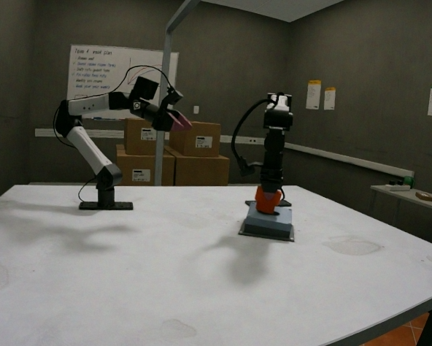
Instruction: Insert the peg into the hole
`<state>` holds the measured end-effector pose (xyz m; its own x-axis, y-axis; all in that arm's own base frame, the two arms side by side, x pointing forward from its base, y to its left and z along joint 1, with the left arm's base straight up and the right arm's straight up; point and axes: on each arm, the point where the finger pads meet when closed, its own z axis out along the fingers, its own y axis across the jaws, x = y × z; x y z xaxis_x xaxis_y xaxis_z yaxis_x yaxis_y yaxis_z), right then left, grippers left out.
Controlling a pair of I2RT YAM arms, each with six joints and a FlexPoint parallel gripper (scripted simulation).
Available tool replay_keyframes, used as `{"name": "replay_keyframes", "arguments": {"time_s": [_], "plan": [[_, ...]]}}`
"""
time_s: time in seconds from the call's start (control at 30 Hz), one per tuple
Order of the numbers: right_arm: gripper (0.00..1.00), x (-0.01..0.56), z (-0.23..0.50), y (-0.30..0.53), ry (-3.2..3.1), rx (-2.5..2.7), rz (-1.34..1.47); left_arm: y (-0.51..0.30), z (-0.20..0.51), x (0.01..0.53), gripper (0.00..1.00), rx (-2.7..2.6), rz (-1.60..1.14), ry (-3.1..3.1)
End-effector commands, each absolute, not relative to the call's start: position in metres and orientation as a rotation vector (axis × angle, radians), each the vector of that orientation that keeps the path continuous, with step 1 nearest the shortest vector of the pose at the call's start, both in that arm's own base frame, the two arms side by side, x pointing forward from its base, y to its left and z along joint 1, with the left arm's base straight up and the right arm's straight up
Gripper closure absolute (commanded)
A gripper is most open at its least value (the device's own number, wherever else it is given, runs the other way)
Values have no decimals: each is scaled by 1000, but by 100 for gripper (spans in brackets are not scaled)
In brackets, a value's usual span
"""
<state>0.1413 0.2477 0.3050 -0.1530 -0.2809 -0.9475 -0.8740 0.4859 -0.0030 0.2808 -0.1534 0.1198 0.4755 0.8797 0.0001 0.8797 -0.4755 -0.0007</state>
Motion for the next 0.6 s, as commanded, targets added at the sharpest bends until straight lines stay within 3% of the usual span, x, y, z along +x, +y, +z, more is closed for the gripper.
{"name": "replay_keyframes", "arguments": {"time_s": [0.0,0.33,0.43,0.47,0.57], "plan": [[0,133,295,242,1722,-1016,697,-157,132,286,66,-2740,-34,-1625],[0,135,297,244,1715,-1011,700,-157,132,286,66,-2740,-34,-1625],[0,134,297,244,1714,-1013,703,-157,132,286,99,-2740,-34,-1625],[0,134,297,244,1714,-1013,703,-157,132,286,100,-2740,-34,-1625],[0,134,297,244,1714,-1013,703,-157,145,285,67,-2754,-50,-1634]]}}
